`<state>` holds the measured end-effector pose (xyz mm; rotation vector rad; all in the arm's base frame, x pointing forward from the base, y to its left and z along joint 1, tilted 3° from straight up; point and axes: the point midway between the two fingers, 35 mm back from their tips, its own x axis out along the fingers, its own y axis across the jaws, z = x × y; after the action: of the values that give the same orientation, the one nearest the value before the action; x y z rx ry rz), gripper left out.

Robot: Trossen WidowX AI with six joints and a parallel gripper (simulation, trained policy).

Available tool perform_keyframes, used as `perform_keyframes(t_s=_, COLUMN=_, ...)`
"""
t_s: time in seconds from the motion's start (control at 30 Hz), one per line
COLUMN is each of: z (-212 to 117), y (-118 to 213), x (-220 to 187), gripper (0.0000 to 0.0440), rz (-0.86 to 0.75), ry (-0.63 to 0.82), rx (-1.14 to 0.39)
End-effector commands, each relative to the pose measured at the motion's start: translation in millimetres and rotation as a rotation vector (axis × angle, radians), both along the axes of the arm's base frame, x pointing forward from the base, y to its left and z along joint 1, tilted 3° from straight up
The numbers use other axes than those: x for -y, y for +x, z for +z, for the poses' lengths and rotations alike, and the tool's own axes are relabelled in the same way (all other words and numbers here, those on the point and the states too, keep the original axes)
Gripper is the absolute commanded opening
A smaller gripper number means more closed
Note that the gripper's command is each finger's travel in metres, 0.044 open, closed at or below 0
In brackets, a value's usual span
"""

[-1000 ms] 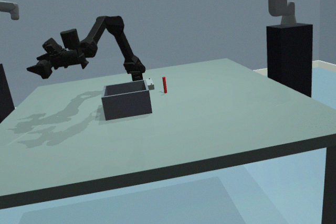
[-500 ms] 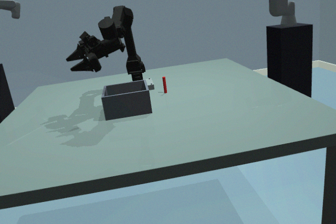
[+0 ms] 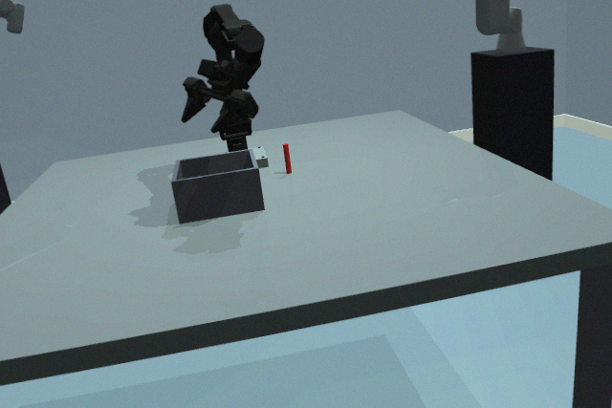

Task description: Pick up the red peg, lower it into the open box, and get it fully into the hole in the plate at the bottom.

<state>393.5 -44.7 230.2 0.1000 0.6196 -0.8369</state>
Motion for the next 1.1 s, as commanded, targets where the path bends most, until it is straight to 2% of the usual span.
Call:
perform_keyframes(t_s=0.0, z=-8.4, y=-15.6, x=-25.1, gripper=0.0440, rz=0.048, ry=0.072, rx=-0.040)
perform_keyframes(t_s=0.33, z=-37.4, y=-91.9, x=-102.1, gripper=0.0440, rz=0.136, ry=0.335, rx=-0.223)
perform_keyframes(t_s=0.7, z=-69.3, y=-179.0, x=-149.4, gripper=0.0440, rz=0.087, ry=0.522, rx=-0.451)
perform_keyframes(t_s=0.87, z=-86.1, y=-202.4, x=-160.0, gripper=0.0440, rz=0.060, ry=0.553, rx=-0.512)
perform_keyframes(t_s=1.07, z=-110.5, y=-215.5, x=-168.0, gripper=0.0440, rz=0.043, ry=0.568, rx=-0.542)
